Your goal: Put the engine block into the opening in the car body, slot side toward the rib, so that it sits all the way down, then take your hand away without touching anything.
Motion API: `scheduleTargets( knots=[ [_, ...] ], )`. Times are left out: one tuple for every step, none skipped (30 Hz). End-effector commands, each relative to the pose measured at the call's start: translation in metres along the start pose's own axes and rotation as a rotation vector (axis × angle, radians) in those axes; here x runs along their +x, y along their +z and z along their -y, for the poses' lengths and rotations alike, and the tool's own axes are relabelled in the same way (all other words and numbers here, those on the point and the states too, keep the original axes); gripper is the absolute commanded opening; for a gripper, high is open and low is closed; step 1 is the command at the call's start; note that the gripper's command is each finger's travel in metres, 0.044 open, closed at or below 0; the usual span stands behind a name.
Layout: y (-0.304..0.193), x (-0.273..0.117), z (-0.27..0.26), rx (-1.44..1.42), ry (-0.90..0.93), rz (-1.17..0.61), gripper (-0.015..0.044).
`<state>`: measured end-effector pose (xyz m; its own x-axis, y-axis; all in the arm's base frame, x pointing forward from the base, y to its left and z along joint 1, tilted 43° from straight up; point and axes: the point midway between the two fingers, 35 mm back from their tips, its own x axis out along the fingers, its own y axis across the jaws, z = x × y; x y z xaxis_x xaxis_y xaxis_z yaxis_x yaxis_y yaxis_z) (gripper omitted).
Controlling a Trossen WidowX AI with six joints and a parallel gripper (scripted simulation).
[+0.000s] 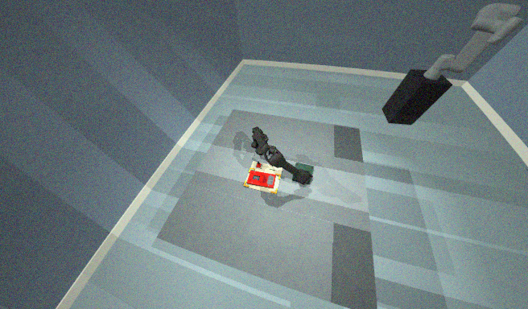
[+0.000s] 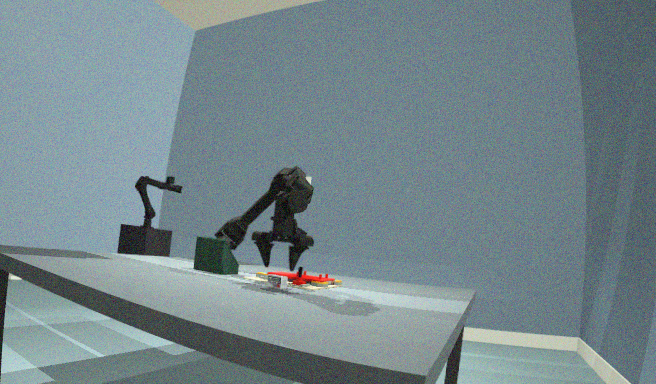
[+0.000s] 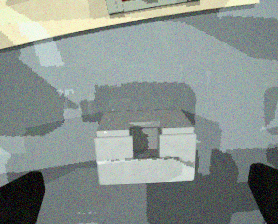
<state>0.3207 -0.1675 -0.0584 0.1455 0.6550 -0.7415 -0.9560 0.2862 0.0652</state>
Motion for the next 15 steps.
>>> scheduleTargets(
  knots=[
    [-0.001, 0.0, 0.0, 0.002, -0.001, 0.0, 0.044],
    [-0.001, 0.0, 0.0, 0.002, -0.001, 0.0, 0.044],
    [-0.001, 0.0, 0.0, 0.002, -0.001, 0.0, 0.044],
    [-0.001, 0.0, 0.0, 0.002, -0.001, 0.0, 0.044],
    [-0.001, 0.0, 0.0, 0.002, -0.001, 0.0, 0.044],
    [-0.001, -0.001, 0.0, 0.001, 0.0, -0.001, 0.044],
    [0.0, -0.006, 0.0, -0.002, 0.002, -0.002, 0.044],
    [0.0, -0.011, 0.0, -0.006, 0.005, -0.004, 0.044],
    [0.0, -0.012, 0.0, -0.007, 0.006, -0.005, 0.044],
    [0.0, -0.012, 0.0, -0.007, 0.006, -0.005, 0.044],
    [0.0, -0.012, 0.001, -0.007, 0.006, -0.005, 0.044],
    [0.0, -0.012, 0.001, -0.007, 0.006, -0.005, 0.044],
    [0.0, -0.011, 0.001, -0.007, 0.006, -0.005, 0.044],
    [0.0, -0.007, 0.001, -0.007, 0.006, -0.005, 0.044],
    [0.0, -0.002, 0.001, -0.007, 0.006, -0.005, 0.044]
  ],
)
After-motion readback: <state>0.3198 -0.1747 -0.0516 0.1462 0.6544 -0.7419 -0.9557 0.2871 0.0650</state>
